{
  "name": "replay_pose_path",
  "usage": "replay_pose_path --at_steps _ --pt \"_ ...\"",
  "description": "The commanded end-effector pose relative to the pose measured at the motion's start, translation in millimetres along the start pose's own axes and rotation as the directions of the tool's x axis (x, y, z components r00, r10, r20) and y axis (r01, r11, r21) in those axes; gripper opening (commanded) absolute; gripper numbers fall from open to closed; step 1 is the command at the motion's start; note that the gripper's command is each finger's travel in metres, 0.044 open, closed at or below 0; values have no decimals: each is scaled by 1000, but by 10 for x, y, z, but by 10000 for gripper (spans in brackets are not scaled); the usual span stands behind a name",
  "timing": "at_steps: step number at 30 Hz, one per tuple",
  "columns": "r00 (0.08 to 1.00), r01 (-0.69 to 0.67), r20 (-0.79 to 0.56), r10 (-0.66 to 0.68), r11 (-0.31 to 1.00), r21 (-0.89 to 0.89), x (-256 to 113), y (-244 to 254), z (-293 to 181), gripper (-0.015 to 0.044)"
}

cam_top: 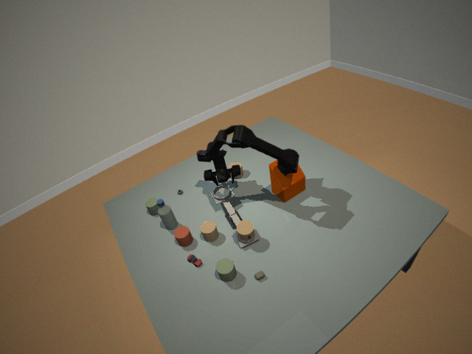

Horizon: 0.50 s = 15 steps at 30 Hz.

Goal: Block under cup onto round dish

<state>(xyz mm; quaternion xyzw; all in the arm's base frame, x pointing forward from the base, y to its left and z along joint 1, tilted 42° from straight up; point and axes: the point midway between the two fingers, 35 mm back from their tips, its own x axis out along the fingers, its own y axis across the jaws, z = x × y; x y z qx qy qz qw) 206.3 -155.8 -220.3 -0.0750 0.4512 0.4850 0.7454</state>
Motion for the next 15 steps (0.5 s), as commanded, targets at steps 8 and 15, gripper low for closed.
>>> replay_pose_path --at_steps 8,15 --pt "1000 14 -2 -14 1000 1 -558 -14 -11 440" --pt "1000 20 4 -20 1000 8 -1002 25 -19 440"
